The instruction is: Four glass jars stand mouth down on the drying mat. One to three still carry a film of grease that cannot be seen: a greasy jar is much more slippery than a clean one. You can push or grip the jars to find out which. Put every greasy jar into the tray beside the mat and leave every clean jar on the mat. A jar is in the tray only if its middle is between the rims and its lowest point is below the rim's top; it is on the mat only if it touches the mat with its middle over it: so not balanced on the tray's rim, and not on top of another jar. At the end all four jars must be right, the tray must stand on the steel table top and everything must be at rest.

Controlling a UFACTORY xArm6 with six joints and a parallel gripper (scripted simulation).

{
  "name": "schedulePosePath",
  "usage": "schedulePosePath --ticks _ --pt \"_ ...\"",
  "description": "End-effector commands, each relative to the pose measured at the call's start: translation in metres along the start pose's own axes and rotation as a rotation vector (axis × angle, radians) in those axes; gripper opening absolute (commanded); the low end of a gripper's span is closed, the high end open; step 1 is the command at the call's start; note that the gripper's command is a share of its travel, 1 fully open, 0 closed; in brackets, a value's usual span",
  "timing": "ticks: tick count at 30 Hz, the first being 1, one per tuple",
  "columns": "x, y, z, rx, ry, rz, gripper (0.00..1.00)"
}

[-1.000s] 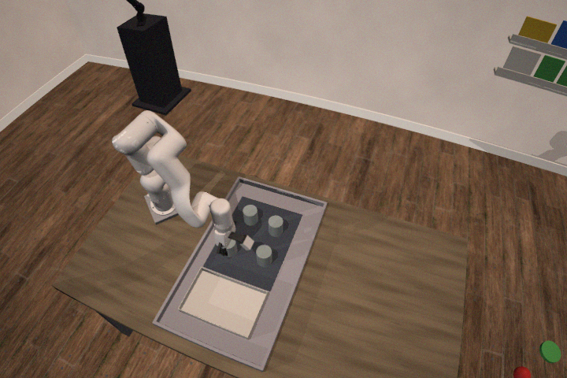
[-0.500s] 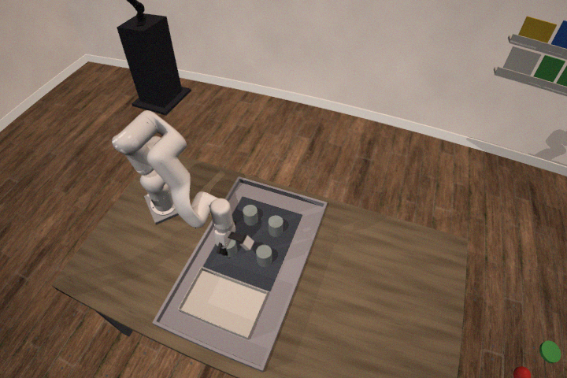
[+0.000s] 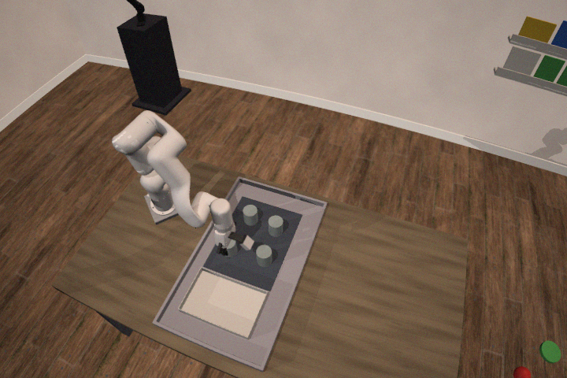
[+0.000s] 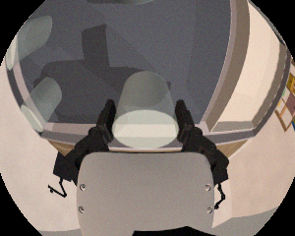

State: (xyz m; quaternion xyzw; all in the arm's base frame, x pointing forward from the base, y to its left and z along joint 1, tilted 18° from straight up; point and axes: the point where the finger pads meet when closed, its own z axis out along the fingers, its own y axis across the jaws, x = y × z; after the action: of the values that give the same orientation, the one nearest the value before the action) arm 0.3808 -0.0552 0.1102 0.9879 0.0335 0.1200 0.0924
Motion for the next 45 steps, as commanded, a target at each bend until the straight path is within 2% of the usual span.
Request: schedulePosePath --ticks 1,26,27,43,45 --pt "0.0013 0.0003 -0.0009 0.0 0.003 0.0 0.85" --pt "0.0013 0.0003 -0.0009 0.0 0.003 0.0 0.82" --pt "0.0013 0.0003 -0.0009 0.0 0.003 0.0 0.79" --pt "0.0013 0.0003 -0.0009 0.0 0.003 0.0 0.79" --pt "0.0013 0.0003 -0.0009 0.0 0.003 0.0 0.76"
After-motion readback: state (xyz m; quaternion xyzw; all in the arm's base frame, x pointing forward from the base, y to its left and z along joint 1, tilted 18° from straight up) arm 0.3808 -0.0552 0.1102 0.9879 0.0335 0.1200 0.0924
